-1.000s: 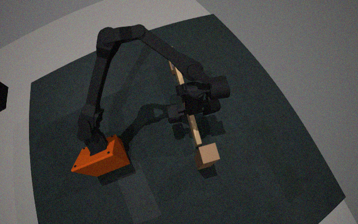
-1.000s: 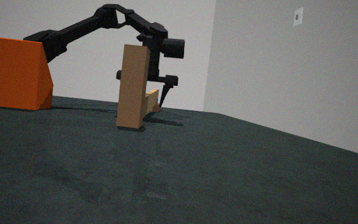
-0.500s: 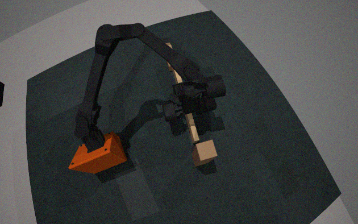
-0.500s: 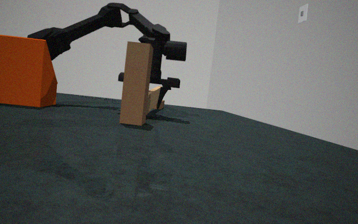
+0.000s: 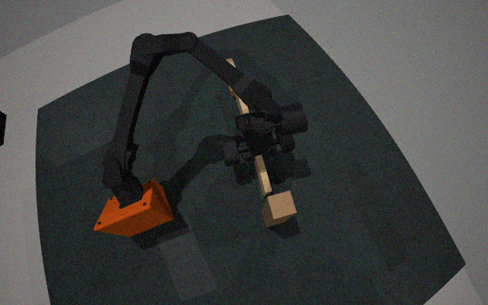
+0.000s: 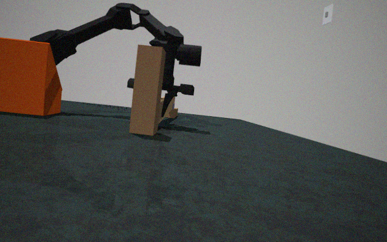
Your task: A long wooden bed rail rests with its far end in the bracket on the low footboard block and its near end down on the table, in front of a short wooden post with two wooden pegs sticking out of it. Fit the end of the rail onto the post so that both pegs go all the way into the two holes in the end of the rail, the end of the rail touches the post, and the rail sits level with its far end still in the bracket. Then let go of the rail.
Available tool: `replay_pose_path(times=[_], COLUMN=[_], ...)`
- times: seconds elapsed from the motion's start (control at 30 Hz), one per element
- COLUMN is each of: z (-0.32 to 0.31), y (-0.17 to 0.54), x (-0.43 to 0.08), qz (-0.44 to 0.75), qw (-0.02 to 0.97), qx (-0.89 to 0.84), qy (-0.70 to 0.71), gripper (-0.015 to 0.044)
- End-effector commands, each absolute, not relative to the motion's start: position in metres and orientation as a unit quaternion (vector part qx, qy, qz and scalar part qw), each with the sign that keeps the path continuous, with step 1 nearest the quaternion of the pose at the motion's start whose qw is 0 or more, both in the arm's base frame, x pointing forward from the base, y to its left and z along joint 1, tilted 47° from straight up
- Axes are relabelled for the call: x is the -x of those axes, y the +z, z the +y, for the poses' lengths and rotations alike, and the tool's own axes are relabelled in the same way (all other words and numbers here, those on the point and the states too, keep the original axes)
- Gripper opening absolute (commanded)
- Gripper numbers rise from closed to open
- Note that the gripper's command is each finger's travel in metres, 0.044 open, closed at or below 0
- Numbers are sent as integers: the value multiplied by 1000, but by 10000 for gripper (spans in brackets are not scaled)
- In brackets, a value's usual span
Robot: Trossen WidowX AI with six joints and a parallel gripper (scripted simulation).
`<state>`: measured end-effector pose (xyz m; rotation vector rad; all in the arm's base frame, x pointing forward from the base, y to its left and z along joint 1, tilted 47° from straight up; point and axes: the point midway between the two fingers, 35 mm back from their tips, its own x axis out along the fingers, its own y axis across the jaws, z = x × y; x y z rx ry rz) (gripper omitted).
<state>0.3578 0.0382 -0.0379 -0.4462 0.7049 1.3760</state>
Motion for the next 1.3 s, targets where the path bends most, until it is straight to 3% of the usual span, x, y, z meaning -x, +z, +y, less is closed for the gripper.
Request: replay_pose_path(times=[0.0,1.27], z=[39,27], y=[-38,-29], x=[-358,-361], qz=[315,316], qw=[694,694], qx=[198,198], qy=[616,616], gripper=[0,0])
